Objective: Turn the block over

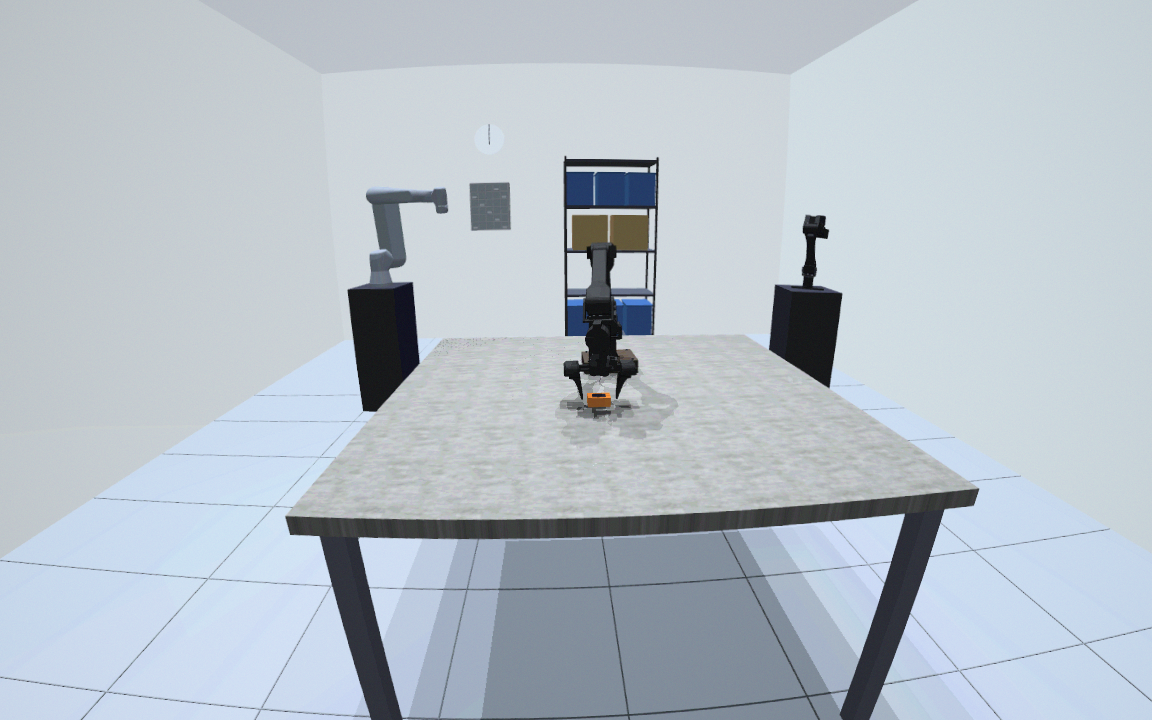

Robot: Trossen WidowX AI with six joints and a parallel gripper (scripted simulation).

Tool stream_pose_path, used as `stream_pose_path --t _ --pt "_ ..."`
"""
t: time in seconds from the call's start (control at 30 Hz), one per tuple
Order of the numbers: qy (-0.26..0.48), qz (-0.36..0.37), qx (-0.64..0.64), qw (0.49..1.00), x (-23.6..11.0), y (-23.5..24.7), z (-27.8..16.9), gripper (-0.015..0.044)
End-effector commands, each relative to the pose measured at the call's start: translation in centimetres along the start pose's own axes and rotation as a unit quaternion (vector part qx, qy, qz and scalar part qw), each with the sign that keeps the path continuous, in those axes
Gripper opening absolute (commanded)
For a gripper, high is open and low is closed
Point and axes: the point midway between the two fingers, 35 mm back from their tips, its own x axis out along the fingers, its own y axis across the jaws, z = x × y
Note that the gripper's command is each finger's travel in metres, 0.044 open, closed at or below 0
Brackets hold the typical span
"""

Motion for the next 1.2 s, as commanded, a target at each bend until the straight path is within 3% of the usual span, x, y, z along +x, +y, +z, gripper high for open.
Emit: stream_pose_path --t 0.0,0.03,0.2,0.93,1.13,1.17 --pt "0.004 -0.002 -0.002 1.0 0.7 0.0 -0.2 0.044" --pt "0.004 -0.002 -0.002 1.0 0.8 0.0 -0.2 0.044" --pt "0.004 -0.002 -0.002 1.0 0.8 0.0 -0.2 0.0309" --pt "0.004 -0.002 -0.002 1.0 0.8 0.0 -0.2 0.0162" --pt "0.004 -0.002 -0.002 1.0 -2.1 0.0 -0.1 0.0005" --pt "0.004 -0.002 -0.002 1.0 -2.2 0.0 -0.1 0.0"
